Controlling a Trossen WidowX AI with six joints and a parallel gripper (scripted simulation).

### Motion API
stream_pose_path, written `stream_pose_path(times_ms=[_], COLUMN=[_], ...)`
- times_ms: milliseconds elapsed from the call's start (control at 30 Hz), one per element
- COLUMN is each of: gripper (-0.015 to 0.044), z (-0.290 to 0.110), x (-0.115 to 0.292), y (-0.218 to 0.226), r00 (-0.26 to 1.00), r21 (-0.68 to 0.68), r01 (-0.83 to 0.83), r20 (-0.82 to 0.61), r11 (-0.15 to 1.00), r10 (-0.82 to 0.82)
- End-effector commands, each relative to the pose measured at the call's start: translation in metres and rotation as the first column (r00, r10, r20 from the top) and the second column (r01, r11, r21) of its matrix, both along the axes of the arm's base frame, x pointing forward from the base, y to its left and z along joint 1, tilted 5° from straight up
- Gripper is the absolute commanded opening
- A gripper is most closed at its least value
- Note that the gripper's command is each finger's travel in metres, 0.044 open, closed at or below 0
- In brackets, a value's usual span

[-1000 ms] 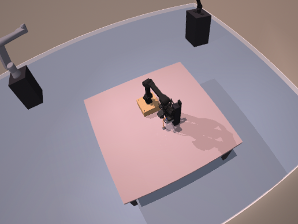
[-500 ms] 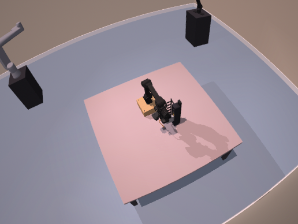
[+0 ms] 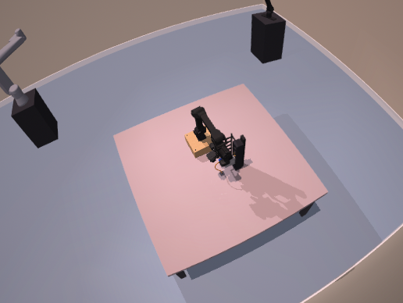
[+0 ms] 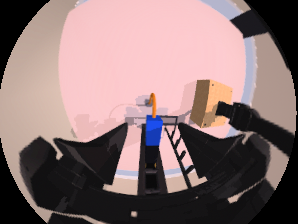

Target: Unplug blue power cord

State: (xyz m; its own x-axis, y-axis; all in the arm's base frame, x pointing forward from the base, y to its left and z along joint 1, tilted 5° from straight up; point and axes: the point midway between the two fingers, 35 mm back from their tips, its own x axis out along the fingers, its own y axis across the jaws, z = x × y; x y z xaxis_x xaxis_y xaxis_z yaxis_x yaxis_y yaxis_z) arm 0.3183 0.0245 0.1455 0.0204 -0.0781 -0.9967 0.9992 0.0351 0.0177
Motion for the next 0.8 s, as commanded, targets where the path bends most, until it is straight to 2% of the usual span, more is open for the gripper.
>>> stream_pose_path(times_ms=[0,133,767], gripper=[0.044,0.044,0.044], z=[0.007,0.015,0.015], x=[0.002,0.001,0.001], y=[-0.025,-0.054,-0.054], r00=[1.0,1.0,1.0], r21=[-0.004,-0.007,-0.007], r01=[0.008,0.008,0.008], r20=[0.001,0.001,0.001], r11=[1.0,1.0,1.0], r10=[-0.008,-0.008,-0.008])
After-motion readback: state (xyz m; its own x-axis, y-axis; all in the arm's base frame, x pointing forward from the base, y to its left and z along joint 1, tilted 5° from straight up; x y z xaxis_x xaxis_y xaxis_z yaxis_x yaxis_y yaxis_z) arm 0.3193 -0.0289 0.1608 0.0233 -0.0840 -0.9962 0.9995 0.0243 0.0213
